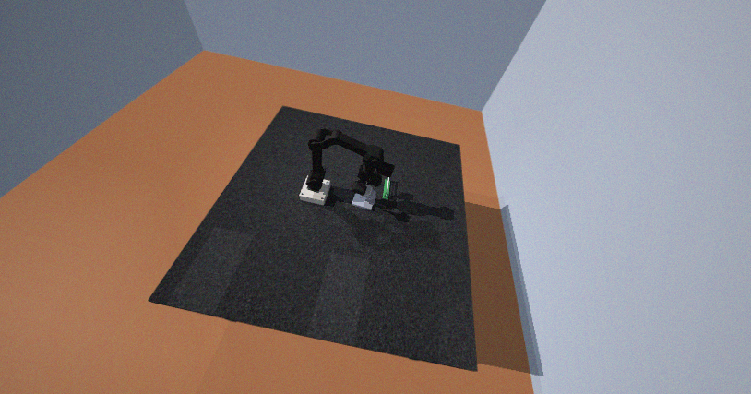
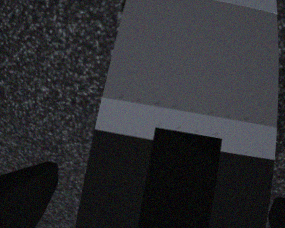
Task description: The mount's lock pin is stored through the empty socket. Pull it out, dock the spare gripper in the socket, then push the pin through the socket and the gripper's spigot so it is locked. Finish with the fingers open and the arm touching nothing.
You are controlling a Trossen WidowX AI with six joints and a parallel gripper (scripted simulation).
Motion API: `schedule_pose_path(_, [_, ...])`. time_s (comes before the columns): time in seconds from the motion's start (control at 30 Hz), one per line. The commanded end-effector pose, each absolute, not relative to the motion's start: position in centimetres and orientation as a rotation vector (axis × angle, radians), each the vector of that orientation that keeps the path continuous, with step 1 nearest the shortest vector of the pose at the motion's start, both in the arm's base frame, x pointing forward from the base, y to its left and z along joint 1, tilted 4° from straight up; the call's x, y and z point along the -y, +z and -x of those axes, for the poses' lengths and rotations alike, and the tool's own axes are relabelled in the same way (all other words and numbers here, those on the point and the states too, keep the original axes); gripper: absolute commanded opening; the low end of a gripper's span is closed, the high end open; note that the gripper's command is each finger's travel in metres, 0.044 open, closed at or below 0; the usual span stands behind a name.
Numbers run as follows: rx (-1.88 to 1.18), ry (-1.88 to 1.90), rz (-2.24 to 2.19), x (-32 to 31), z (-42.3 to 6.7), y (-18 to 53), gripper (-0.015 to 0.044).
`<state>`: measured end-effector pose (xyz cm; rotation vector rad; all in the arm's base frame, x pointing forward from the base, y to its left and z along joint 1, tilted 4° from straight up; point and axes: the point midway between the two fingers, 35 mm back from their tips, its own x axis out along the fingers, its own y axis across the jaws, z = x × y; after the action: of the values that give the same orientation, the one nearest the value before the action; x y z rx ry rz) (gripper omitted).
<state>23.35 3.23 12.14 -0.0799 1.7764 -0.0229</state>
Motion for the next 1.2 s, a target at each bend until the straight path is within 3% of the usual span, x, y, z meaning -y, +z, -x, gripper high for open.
schedule_pose_path(0.0, [-1.776, -0.023, 0.079, -3.3, -22.6, 12.7, 0.044])
schedule_pose_path(1.17, [-1.706, -0.002, 0.085, -3.3, -19.5, 17.3, 0.044])
